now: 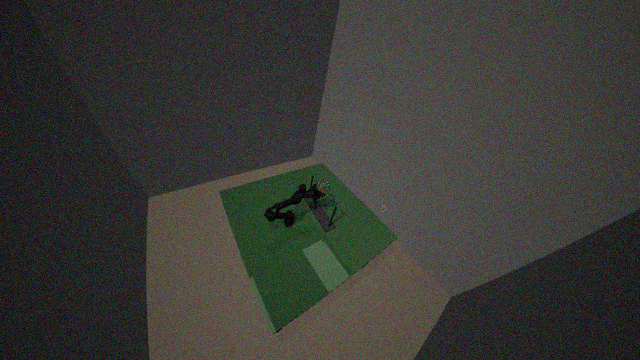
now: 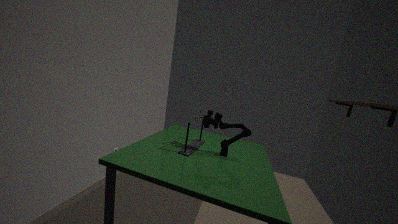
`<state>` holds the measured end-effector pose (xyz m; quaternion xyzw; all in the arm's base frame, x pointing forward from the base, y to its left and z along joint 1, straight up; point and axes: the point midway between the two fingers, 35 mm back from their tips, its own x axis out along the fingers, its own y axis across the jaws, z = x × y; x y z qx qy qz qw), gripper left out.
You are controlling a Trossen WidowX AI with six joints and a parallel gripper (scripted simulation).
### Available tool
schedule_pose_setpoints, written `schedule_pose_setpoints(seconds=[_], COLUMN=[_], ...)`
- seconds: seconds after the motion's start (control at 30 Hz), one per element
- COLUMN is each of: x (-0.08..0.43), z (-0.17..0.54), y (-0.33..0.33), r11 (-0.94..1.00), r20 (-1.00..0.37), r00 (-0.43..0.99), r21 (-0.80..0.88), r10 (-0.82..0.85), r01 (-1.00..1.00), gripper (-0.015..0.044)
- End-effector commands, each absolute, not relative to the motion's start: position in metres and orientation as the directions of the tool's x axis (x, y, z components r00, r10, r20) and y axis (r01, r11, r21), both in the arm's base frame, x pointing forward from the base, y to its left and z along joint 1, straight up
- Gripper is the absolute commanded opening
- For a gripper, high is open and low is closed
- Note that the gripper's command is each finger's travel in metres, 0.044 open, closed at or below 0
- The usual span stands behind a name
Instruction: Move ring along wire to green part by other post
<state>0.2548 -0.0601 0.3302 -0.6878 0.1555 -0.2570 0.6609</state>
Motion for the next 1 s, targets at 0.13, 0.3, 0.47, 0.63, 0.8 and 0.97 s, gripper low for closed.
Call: schedule_pose_setpoints(seconds=[0.13, 0.3, 0.47, 0.63, 0.8, 0.97], x=[0.255, 0.255, 0.256, 0.256, 0.256, 0.257], z=[0.314, 0.306, 0.297, 0.289, 0.279, 0.267], y=[-0.06, -0.06, -0.059, -0.057, -0.054, -0.05], r11=[-0.009, 0.039, 0.096, 0.15, 0.217, 0.293], r20=[0.105, 0.08, 0.051, 0.023, -0.012, -0.052], r00=[0.819, 0.818, 0.818, 0.818, 0.819, 0.819], r21=[-0.993, -0.991, -0.987, -0.98, -0.966, -0.945], r10=[-0.565, -0.569, -0.573, -0.574, -0.574, -0.571], r01=[0.121, 0.125, 0.129, 0.133, 0.138, 0.144], gripper=[-0.015, -0.015, -0.015, -0.015, -0.015, -0.015])
